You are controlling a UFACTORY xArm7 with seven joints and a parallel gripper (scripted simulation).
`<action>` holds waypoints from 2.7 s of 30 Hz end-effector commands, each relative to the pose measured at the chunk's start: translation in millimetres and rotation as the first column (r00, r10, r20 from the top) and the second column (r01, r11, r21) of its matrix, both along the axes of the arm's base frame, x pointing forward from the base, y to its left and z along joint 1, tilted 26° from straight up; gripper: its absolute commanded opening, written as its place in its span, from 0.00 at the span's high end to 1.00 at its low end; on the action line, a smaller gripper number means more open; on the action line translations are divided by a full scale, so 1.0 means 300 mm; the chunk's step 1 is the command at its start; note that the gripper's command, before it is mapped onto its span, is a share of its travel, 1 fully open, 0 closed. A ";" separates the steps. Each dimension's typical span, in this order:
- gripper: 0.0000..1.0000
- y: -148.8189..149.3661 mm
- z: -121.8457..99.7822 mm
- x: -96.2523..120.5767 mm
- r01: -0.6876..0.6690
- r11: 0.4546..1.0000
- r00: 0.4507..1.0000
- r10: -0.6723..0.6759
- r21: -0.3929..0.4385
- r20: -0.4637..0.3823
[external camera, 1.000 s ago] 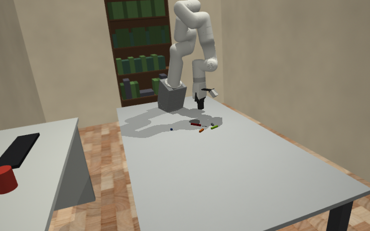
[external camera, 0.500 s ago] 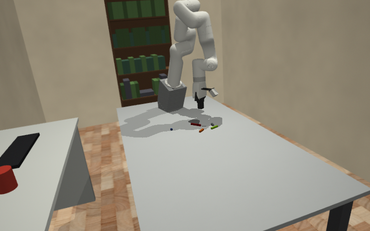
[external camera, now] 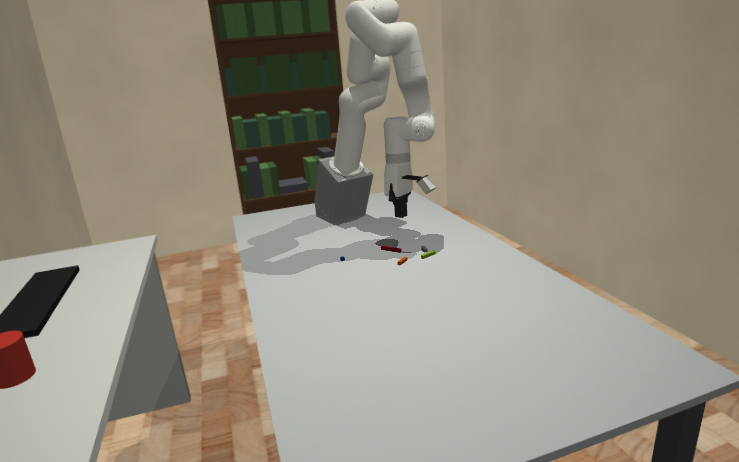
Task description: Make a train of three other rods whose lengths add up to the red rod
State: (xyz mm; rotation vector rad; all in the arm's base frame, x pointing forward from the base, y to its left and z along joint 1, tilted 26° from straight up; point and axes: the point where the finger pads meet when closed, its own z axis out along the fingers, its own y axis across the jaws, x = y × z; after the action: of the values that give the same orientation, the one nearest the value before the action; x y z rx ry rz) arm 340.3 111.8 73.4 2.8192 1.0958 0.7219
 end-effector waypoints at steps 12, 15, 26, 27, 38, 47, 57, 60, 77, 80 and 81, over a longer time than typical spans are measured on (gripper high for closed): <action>0.96 0.000 0.005 0.002 -0.010 1.000 1.000 0.010 0.012 -0.028; 0.96 0.000 0.005 0.002 -0.010 1.000 1.000 0.010 0.012 -0.028; 0.96 -0.114 0.074 0.103 0.019 0.999 1.000 -0.019 0.048 0.001; 0.96 -0.114 0.074 0.103 0.019 0.999 1.000 -0.019 0.048 0.001; 0.96 -0.383 0.088 0.203 0.084 0.993 0.996 -0.084 0.081 -0.002; 0.96 -0.543 0.037 0.210 0.121 0.989 0.992 -0.119 0.082 -0.032; 0.96 -0.631 -0.007 0.199 0.140 0.987 0.989 -0.136 0.077 -0.057; 0.96 -0.631 -0.007 0.199 0.140 0.987 0.989 -0.136 0.077 -0.057; 0.96 -0.625 -0.040 0.214 0.140 0.987 0.989 -0.136 0.077 -0.057; 0.96 -0.624 -0.048 0.218 0.140 0.987 0.989 -0.136 0.077 -0.057; 0.96 -0.622 -0.058 0.222 0.140 0.987 0.989 -0.136 0.077 -0.057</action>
State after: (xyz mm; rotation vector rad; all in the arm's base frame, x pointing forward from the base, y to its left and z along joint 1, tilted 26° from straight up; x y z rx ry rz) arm 402.8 -75.1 62.1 2.9595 0.8867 0.7003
